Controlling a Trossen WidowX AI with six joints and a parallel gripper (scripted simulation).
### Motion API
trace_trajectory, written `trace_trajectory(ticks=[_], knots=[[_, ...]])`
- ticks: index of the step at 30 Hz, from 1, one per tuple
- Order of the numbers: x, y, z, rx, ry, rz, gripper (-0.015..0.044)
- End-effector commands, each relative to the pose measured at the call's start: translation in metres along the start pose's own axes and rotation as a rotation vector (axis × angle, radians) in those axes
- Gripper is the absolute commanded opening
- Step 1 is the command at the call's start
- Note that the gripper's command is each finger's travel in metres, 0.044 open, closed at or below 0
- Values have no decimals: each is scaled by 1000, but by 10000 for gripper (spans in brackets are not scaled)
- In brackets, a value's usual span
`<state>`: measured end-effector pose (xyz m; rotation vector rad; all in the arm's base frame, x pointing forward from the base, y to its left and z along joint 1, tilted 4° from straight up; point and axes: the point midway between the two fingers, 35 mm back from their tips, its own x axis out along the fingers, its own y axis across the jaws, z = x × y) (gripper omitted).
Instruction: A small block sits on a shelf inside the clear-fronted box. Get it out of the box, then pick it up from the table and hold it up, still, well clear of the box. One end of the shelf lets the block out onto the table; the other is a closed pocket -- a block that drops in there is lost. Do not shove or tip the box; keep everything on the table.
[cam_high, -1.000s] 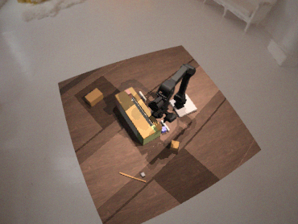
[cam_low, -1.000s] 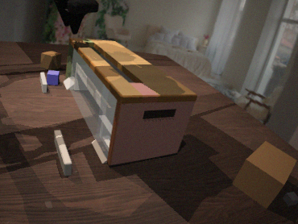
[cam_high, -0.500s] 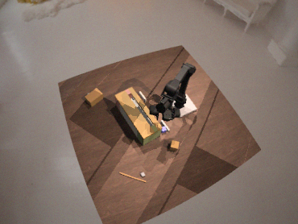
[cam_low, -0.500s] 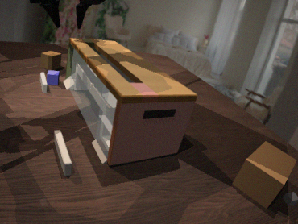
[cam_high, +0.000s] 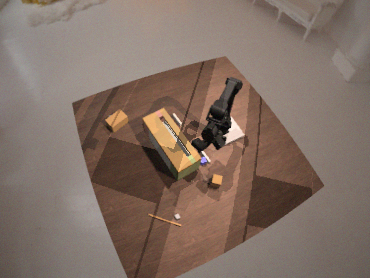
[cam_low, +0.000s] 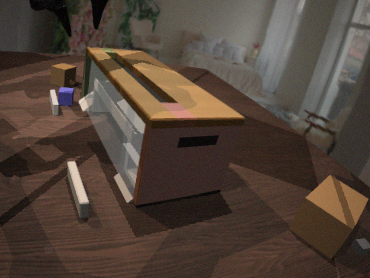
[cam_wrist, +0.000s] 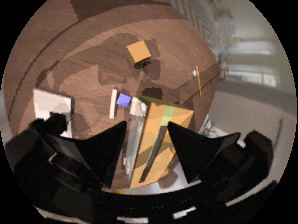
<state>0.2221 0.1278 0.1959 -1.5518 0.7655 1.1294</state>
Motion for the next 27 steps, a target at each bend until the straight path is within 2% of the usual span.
trace_trajectory(ticks=[1,10,27], knots=[[3,13,6,-955,109,-23,285],[1,14,9,-1379,154,-17,285],[1,14,9,-1384,155,-16,285]])
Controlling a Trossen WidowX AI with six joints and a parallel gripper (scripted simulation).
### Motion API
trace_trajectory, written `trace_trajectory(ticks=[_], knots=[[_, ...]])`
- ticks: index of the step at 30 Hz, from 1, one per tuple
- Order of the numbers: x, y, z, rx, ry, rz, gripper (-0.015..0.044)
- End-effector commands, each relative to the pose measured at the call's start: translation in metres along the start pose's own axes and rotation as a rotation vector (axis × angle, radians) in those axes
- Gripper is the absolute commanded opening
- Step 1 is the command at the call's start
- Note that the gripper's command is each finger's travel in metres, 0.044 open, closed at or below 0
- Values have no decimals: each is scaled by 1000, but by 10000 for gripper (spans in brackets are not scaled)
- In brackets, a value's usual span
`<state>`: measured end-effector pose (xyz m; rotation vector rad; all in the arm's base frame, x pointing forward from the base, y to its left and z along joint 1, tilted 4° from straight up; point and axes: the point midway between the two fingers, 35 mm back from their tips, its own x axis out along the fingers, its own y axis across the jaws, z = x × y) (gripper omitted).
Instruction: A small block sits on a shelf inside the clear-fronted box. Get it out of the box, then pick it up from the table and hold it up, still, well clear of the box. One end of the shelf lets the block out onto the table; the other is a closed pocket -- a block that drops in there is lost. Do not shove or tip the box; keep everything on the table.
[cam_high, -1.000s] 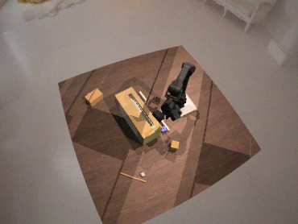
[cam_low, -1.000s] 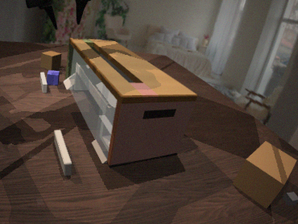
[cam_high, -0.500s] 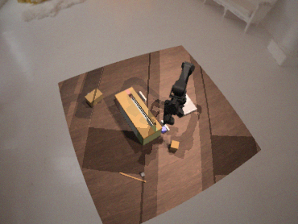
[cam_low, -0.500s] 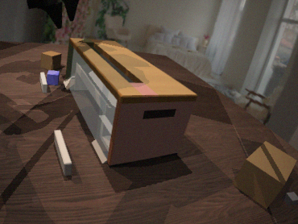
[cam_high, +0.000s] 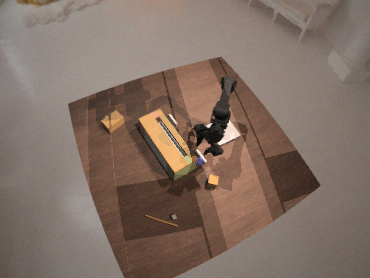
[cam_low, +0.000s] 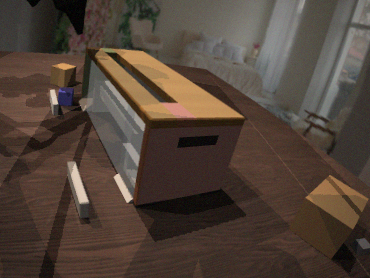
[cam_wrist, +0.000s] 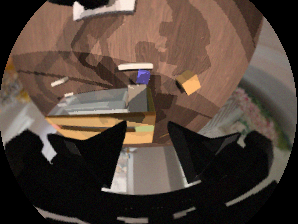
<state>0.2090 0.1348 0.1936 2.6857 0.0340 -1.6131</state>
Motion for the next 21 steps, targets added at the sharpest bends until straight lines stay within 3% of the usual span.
trace_trajectory(ticks=[1,7,15,21], knots=[[3,2,3,-70,2,12,285],[4,1,4,-70,2,12,285],[81,2,40,-70,3,13,285],[88,3,44,-70,3,13,285]])
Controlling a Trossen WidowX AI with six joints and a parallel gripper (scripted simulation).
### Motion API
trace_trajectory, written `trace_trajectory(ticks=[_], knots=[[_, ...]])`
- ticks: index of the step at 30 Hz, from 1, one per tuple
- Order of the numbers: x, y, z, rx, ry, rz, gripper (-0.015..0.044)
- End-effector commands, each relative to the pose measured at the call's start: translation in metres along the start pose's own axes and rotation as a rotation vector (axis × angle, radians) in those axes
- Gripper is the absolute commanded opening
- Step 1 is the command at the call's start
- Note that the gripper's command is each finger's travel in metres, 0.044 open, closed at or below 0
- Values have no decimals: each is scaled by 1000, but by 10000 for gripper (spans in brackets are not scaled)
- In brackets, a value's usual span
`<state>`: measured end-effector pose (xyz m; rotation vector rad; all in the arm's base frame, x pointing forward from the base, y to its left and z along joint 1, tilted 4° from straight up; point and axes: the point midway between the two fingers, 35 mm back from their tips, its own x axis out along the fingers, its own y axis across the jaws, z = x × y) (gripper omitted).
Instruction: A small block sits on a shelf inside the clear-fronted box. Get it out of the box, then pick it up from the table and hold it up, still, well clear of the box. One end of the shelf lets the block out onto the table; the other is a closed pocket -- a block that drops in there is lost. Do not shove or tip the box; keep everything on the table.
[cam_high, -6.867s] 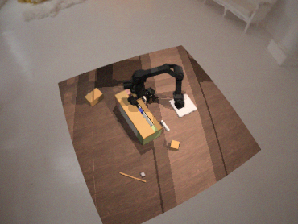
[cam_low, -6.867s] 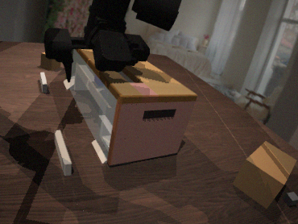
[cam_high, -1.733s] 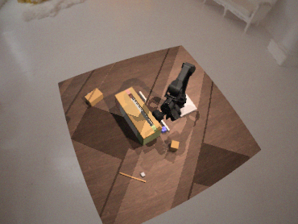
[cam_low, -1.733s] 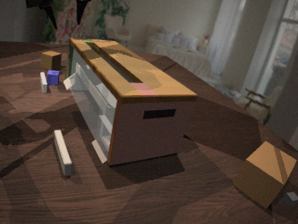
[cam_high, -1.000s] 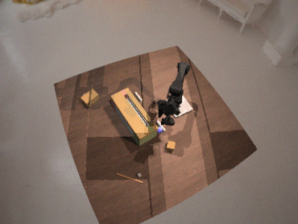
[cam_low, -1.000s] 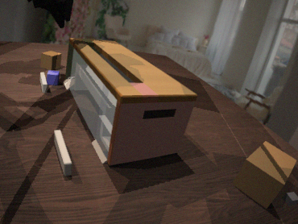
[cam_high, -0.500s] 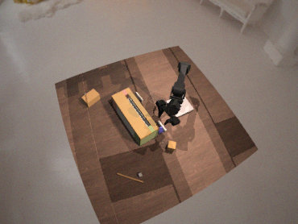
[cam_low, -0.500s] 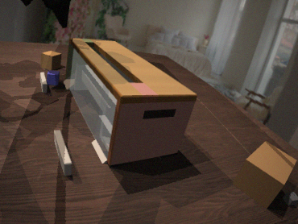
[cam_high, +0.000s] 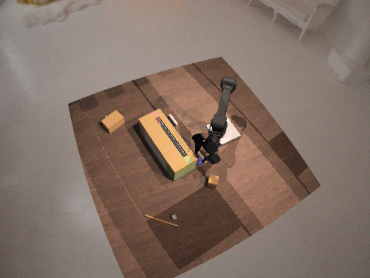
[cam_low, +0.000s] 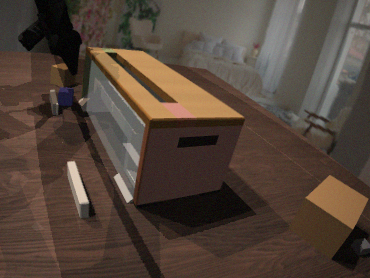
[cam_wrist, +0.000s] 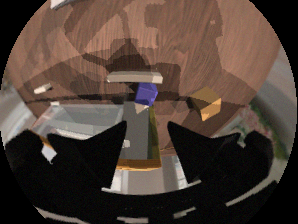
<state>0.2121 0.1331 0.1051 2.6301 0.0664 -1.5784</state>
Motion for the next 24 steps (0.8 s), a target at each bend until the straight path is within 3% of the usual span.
trace_trajectory(ticks=[1,24], knots=[[8,1,5,-3,3,-2,285],[39,0,16,-4,3,-2,285]])
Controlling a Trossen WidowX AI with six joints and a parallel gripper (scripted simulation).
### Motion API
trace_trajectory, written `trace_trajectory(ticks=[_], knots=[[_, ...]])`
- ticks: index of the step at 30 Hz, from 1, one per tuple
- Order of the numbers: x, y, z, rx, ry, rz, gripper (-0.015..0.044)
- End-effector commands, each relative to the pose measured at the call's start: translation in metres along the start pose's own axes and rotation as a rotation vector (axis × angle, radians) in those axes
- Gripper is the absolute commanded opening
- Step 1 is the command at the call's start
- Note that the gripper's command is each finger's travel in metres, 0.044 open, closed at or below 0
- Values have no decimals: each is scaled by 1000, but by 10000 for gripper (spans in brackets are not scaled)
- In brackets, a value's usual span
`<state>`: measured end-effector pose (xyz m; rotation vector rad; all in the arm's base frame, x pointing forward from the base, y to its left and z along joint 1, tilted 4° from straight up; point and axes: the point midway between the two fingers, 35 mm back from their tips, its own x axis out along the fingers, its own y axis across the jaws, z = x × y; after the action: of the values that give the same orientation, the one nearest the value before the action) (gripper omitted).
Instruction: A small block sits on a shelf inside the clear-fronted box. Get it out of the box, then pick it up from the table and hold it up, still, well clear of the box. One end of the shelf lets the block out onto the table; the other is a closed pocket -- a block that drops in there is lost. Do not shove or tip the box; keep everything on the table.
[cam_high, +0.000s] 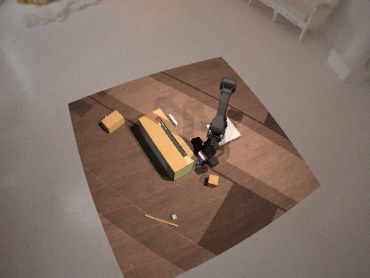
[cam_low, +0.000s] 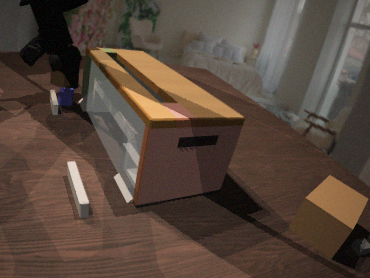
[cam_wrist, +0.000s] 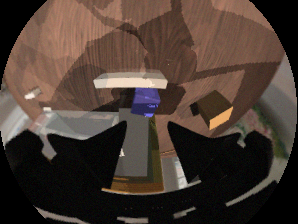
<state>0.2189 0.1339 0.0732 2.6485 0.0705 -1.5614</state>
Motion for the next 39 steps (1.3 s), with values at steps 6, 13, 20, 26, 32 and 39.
trace_trajectory(ticks=[6,13,20,26,32,39], knots=[[17,2,11,-9,-13,3,285],[26,3,16,-9,-13,4,285],[32,4,19,-9,-13,4,285],[32,4,19,-9,-13,4,127],[31,4,19,-9,-13,4,29],[2,1,1,-5,-8,3,0]])
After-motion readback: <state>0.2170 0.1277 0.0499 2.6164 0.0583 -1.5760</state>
